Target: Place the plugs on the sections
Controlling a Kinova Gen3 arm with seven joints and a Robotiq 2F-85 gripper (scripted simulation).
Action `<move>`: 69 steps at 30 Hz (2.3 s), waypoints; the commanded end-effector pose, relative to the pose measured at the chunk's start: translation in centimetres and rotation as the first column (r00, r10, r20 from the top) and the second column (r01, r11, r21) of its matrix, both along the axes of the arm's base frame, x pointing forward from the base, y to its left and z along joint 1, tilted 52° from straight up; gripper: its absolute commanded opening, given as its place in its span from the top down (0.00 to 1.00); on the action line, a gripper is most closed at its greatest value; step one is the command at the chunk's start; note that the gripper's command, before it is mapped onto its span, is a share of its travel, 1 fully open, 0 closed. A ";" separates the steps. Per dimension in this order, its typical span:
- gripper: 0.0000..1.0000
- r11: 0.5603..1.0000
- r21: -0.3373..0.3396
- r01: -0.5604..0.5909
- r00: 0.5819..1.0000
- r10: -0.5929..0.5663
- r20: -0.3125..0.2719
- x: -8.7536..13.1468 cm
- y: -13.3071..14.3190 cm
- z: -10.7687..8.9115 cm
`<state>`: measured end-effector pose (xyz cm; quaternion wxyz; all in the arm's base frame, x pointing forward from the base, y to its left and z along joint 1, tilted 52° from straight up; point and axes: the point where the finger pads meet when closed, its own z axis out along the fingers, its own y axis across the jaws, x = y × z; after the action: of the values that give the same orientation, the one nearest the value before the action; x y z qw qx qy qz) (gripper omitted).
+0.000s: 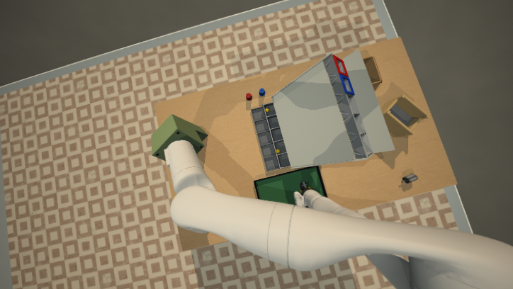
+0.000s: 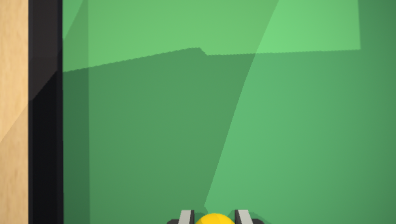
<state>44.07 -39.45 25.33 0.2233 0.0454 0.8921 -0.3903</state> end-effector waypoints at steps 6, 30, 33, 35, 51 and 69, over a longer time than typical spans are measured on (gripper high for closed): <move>1.00 1.000 0.000 -0.001 1.000 0.001 0.001 0.0 0.0 0.0; 1.00 1.000 0.000 -0.001 1.000 0.001 0.001 -2.7 5.5 4.8; 1.00 1.000 0.000 -0.001 1.000 0.001 0.001 -3.6 7.2 6.3; 1.00 1.000 0.000 -0.001 1.000 0.001 0.001 -4.4 8.5 7.5; 1.00 1.000 -0.006 -0.015 1.000 0.015 0.012 -4.9 9.5 8.2; 1.00 1.000 -0.007 -0.014 1.000 0.014 0.011 -12.4 11.6 7.8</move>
<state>34.09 -29.40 31.38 0.2064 0.0440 0.9010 -0.3790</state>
